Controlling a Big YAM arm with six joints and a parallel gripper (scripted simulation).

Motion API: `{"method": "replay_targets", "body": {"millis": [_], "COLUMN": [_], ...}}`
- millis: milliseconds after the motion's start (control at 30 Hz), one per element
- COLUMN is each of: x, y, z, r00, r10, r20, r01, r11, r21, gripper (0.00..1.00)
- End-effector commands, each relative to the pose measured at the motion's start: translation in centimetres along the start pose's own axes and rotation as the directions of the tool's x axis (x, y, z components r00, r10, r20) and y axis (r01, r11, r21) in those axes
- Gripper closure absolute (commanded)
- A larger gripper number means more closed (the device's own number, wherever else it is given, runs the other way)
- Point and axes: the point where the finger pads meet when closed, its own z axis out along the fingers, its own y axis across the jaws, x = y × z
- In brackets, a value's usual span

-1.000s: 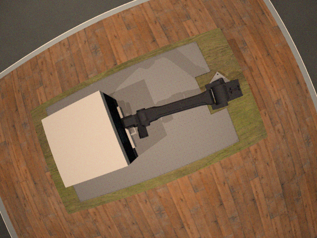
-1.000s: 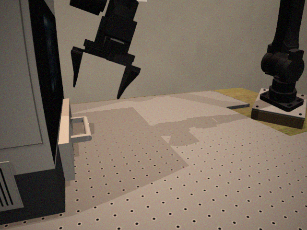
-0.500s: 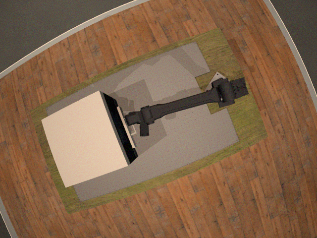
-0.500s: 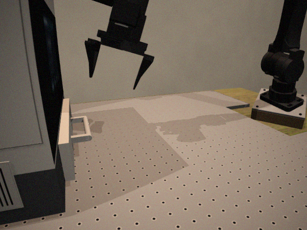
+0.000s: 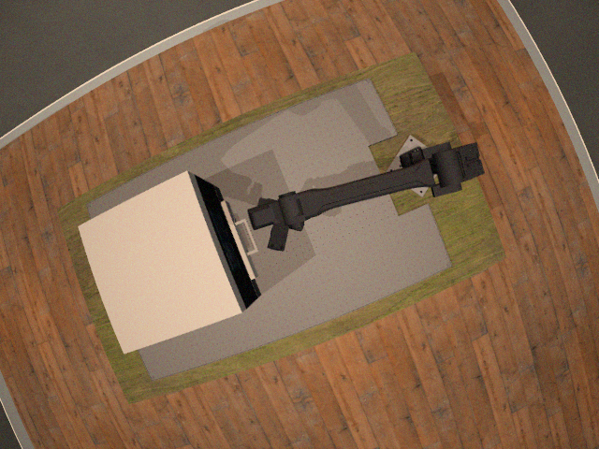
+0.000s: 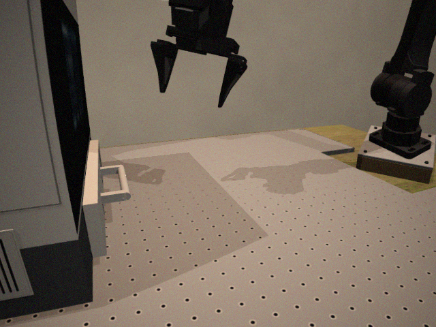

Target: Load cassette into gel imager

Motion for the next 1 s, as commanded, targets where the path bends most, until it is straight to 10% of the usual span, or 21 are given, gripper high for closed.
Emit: {"method": "replay_targets", "body": {"millis": [0,967], "x": [1.3,6.7], "y": [1.3,9.2], "z": [-0.7,-5.1], "r00": [0.992,0.749], "r10": [0.127,0.642], "r20": [-0.020,-0.164], "r01": [-0.127,-0.656], "r11": [0.992,0.753], "r21": [-0.024,-0.051], "gripper": [0.00,0.00]}}
